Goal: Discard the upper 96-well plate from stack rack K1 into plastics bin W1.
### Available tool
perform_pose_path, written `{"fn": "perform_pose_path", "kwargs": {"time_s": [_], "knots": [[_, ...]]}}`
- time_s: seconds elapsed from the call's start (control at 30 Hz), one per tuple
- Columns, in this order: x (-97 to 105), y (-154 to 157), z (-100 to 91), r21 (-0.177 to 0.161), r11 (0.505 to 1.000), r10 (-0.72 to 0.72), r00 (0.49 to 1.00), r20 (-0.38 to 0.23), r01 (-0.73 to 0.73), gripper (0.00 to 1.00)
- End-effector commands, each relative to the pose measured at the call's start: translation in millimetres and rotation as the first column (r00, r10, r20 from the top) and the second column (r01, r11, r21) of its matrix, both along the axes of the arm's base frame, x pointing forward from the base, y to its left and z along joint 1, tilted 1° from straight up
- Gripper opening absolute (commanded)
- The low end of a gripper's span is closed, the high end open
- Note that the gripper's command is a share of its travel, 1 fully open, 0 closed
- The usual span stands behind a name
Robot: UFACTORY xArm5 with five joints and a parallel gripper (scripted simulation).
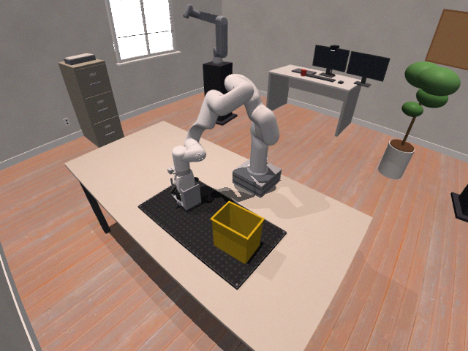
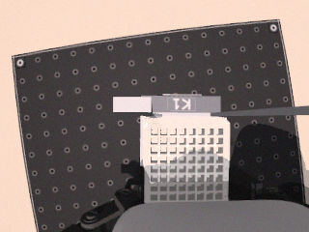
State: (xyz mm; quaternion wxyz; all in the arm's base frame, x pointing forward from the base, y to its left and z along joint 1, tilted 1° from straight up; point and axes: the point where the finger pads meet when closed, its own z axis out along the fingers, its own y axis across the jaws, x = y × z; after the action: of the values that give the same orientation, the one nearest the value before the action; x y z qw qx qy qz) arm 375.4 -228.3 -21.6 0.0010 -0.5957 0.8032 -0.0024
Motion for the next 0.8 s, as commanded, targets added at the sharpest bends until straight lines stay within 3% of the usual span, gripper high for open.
{"fn": "perform_pose_path", "kwargs": {"time_s": [0.0,0.77], "knots": [[1,-1,1.2,-0.002,1.000,0.000,1.000,0.003,0.000,0.00],[1,-1,11.8,-0.002,1.000,0.000,1.000,0.003,0.000,0.00]]}}
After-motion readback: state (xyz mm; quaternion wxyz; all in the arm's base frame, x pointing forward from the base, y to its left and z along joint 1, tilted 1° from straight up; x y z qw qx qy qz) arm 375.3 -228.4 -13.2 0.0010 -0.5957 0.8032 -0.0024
